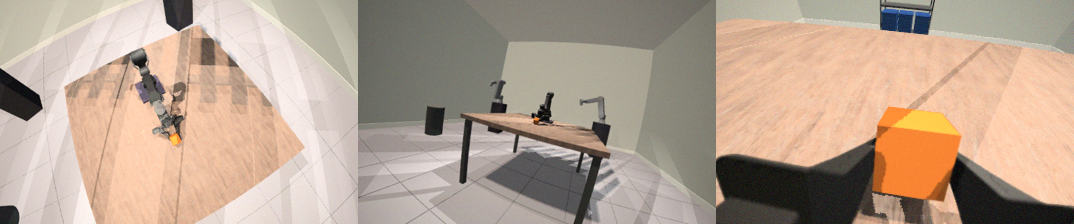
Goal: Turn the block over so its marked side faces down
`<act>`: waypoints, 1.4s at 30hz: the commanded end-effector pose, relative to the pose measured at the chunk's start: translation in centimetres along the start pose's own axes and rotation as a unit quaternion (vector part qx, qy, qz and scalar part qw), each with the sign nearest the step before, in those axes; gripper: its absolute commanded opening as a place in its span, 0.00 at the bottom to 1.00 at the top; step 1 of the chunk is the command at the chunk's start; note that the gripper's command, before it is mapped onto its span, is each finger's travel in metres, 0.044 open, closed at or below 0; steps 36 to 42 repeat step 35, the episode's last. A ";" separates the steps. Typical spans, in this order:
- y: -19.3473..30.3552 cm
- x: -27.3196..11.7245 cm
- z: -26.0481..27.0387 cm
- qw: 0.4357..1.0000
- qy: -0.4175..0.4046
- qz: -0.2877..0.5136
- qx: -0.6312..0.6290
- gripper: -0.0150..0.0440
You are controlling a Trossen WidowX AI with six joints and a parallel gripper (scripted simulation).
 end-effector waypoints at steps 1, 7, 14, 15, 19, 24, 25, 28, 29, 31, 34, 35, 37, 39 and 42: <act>0.0 0.0 0.0 1.000 -0.003 -0.002 0.001 0.83; 0.0 0.0 0.0 1.000 -0.003 -0.002 0.001 1.00; 0.0 0.0 0.0 1.000 -0.003 -0.002 0.001 1.00; 0.0 0.0 0.0 1.000 -0.003 -0.002 0.001 1.00; 0.0 0.0 0.0 1.000 -0.003 -0.002 0.001 1.00; 0.0 0.0 0.0 1.000 -0.003 -0.002 0.001 1.00; 0.0 0.0 0.0 1.000 -0.003 -0.002 0.001 1.00; 0.0 0.0 0.0 1.000 -0.003 -0.002 0.001 1.00; 0.0 0.0 0.0 1.000 -0.003 -0.002 0.001 1.00; 0.0 0.0 0.0 1.000 -0.003 -0.002 0.001 1.00; 0.0 0.0 0.0 1.000 -0.003 -0.002 0.001 1.00; 0.0 0.0 0.0 1.000 -0.003 -0.002 0.001 1.00; 0.0 0.0 0.0 1.000 -0.003 -0.002 0.001 1.00; 0.0 0.0 0.0 1.000 -0.003 -0.002 0.001 1.00; 0.0 0.0 0.0 1.000 -0.003 -0.002 0.001 1.00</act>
Point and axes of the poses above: the point midway between the two fingers, 35 mm back from their tips, its own x axis out along the fingers, its own z axis across the jaws, y = z × x, the point moved 9 cm from there along -x, back along the fingers, and after that the axes turned 11 degrees about x, right-handed, at the moved point
